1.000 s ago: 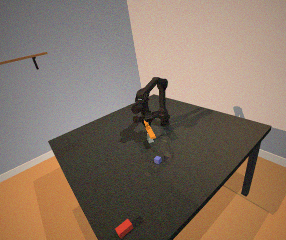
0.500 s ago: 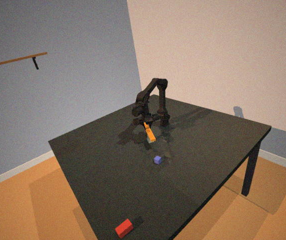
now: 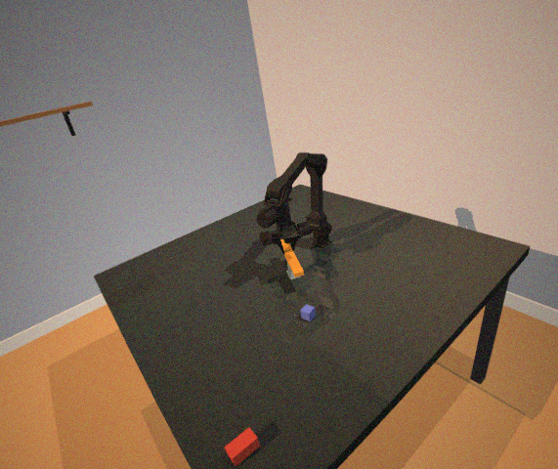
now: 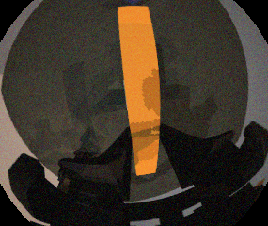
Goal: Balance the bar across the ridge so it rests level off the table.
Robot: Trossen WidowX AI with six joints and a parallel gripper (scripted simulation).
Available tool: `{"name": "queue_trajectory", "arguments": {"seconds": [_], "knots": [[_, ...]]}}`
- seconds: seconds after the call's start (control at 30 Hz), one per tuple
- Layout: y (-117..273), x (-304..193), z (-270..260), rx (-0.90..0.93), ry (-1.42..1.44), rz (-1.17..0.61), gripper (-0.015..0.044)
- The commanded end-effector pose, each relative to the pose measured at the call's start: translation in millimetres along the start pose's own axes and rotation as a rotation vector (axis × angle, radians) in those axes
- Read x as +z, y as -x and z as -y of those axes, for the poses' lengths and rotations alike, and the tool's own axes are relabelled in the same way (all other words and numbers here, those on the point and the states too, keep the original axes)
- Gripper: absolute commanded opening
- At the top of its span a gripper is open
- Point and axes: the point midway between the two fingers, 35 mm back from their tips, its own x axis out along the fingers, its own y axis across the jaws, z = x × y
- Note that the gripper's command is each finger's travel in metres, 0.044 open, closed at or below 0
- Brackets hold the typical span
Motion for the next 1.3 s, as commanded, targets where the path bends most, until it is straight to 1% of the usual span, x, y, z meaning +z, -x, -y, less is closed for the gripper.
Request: {"name": "queue_trajectory", "arguments": {"seconds": [0.0,1.27], "knots": [[-0.6,-0.2,-0.4,0.002,0.005,-0.001,0.0000],[-3.8,-0.1,-0.4,0.002,0.005,-0.001,0.0000]]}}
